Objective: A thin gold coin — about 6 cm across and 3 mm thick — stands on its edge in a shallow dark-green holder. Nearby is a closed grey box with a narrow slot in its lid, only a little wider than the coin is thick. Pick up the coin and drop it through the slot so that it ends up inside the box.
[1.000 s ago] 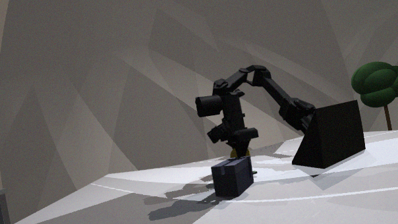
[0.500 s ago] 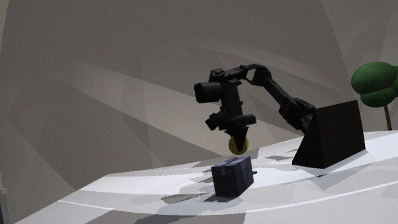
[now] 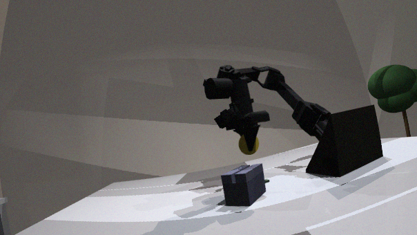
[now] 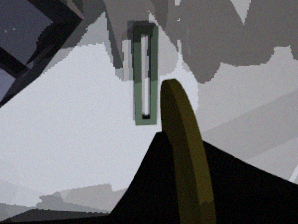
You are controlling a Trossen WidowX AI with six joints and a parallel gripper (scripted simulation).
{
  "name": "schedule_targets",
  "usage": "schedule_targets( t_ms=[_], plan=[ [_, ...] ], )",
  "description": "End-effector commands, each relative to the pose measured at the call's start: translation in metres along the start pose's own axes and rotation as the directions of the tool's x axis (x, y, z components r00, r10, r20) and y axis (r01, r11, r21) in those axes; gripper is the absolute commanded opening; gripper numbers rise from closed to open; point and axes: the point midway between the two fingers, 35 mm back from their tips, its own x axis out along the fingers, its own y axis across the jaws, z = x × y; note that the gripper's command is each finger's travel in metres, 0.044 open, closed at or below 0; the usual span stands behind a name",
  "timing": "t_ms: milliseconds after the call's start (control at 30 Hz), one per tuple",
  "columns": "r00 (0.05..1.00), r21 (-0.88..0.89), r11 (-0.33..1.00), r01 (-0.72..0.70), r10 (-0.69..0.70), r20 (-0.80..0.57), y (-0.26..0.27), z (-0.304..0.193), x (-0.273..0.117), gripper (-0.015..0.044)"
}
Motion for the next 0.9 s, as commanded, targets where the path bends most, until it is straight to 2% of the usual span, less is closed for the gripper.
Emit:
schedule_targets(
  t_ms=[0, 267, 567, 867],
  plan=[
    [1.000, -0.136, 0.991, -0.005, 0.005, 0.000, -0.0008, 0.0011, -0.0016, 0.0000],
    [1.000, -0.389, 0.921, -0.004, 0.005, 0.000, -0.0028, 0.0029, -0.0018, 0.0000],
    [1.000, -0.635, 0.772, -0.004, 0.004, 0.000, -0.0051, 0.0047, -0.0020, 0.0000],
    [1.000, -0.652, 0.758, -0.003, 0.004, 0.000, -0.0050, 0.0051, -0.0021, 0.0000]
  ],
)
